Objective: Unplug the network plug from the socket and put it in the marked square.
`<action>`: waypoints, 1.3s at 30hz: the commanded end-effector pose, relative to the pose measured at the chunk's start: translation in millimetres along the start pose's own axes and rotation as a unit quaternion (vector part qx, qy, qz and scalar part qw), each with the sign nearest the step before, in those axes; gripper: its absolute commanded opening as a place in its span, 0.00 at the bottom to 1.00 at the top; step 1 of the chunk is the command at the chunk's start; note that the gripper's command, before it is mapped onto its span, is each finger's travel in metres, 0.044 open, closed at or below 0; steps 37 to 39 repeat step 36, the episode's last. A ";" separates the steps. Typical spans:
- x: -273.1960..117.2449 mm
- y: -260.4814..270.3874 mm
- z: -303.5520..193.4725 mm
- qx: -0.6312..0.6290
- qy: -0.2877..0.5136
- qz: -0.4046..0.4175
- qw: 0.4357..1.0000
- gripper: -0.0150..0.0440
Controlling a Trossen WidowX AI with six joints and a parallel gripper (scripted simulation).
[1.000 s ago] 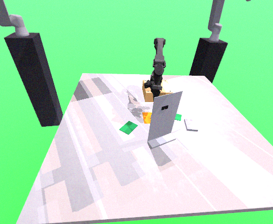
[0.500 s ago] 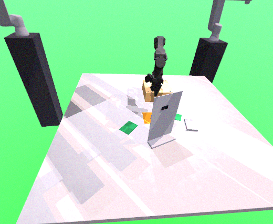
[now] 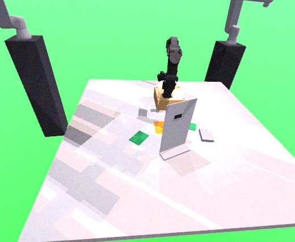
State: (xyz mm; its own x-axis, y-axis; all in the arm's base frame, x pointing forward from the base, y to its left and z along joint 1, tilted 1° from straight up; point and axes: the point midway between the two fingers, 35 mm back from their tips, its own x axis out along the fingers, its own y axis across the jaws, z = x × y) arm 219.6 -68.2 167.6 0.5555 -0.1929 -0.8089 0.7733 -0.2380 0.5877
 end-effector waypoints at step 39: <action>-7.6 3.2 0.7 0.003 -0.002 0.003 1.000 1.00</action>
